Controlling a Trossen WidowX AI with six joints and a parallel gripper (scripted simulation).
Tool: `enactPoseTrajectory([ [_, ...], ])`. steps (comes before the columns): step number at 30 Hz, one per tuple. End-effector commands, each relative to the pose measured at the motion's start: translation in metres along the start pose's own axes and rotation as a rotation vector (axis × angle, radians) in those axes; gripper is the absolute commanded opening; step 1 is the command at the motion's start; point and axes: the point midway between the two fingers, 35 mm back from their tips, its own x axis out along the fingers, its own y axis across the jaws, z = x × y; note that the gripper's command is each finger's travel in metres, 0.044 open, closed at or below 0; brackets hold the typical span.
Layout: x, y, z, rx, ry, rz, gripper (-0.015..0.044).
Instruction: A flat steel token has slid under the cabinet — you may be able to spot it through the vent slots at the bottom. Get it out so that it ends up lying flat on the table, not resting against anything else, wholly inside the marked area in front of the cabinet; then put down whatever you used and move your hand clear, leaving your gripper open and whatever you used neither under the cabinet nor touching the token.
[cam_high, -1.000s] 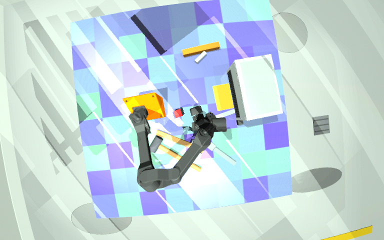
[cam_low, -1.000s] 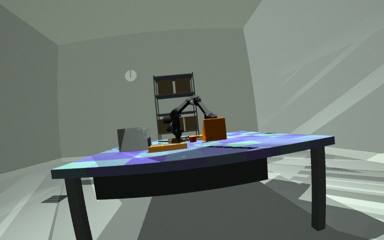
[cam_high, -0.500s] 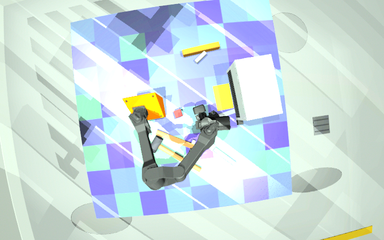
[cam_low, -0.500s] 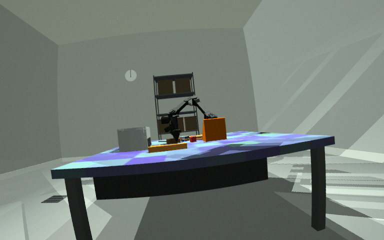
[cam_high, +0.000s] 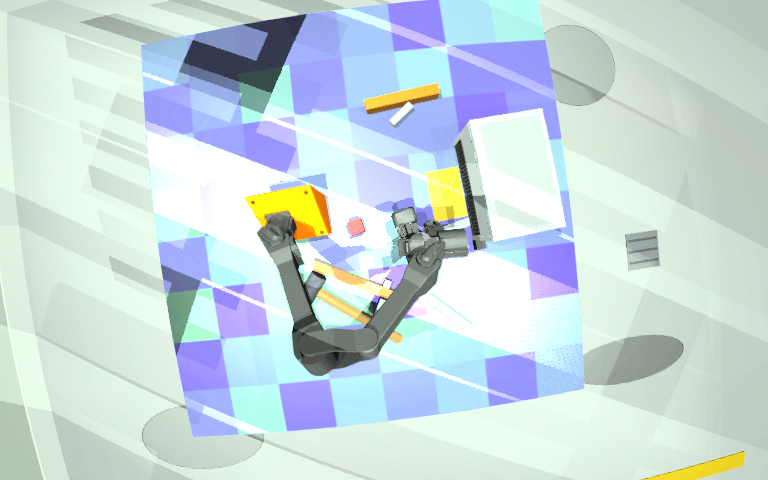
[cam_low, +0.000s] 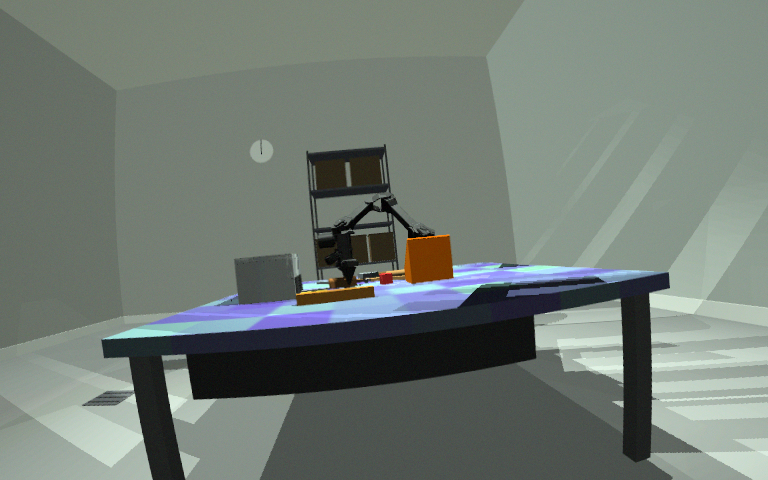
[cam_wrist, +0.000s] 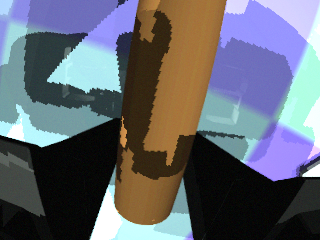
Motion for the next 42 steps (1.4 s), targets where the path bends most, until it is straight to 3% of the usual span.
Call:
enactPoseTrajectory([
  [1, 0.0, -0.001, 0.006, 0.007, -0.004, -0.002, 0.0],
  [42, -0.001, -0.001, 0.047, 0.009, -0.005, -0.002, 0.0],
])
